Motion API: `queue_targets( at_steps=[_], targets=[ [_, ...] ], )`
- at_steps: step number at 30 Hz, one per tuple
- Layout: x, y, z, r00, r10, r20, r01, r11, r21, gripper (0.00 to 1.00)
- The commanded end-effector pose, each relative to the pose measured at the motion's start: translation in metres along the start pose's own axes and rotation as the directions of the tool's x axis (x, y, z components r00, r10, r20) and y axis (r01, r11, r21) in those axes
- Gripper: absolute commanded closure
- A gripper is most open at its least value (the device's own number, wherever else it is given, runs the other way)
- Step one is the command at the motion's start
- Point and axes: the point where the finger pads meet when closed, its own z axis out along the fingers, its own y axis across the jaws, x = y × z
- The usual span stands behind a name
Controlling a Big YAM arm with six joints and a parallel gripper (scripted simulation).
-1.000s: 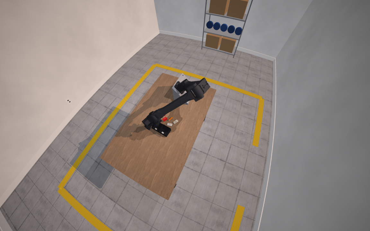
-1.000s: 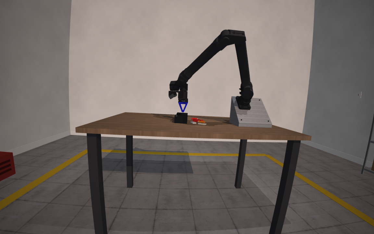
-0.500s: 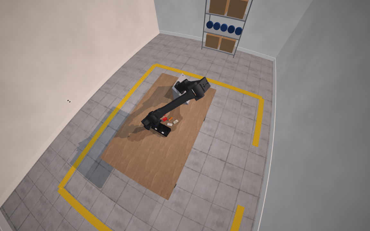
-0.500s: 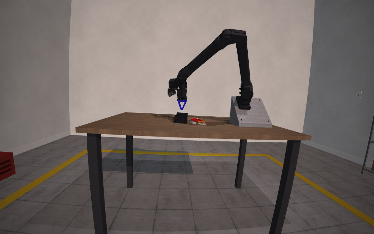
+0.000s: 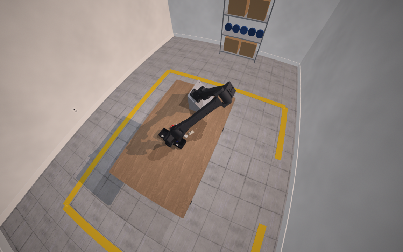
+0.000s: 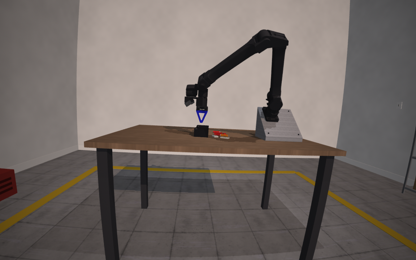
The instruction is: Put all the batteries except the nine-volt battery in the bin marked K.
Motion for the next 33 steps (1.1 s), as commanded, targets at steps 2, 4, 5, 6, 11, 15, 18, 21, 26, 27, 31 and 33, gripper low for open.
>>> queue_targets(
  at_steps=[2,4,5,6,11,15,18,21,26,27,31,33],
  targets=[
    [0.000,-0.003,-0.003,0.999,0.051,0.016,-0.051,0.999,-0.002,0.92],
    [0.002,-0.004,0.001,0.998,0.055,0.008,-0.055,0.998,-0.002,0.92],
    [0.002,-0.001,-0.001,0.999,0.050,0.011,-0.050,0.999,-0.002,0.92],
    [0.002,0.001,-0.002,0.999,0.044,0.015,-0.044,0.999,-0.002,0.92],
    [-0.005,0.002,-0.007,0.999,0.032,0.025,-0.032,0.999,-0.001,0.92],
    [0.002,0.007,-0.001,0.999,0.029,0.017,-0.029,1.000,-0.001,0.92],
    [0.002,0.003,-0.005,0.999,0.045,0.019,-0.045,0.999,-0.002,0.92],
    [0.002,0.005,-0.005,0.999,0.040,0.021,-0.040,0.999,-0.002,0.92],
    [0.002,0.007,-0.003,0.999,0.033,0.020,-0.033,0.999,-0.002,0.92],
    [0.003,0.007,-0.003,0.999,0.033,0.019,-0.033,0.999,-0.002,0.92],
    [0.003,0.007,-0.002,0.999,0.033,0.018,-0.032,0.999,-0.002,0.92],
    [0.003,0.006,-0.003,0.999,0.036,0.021,-0.036,0.999,-0.002,0.92]
  ],
)
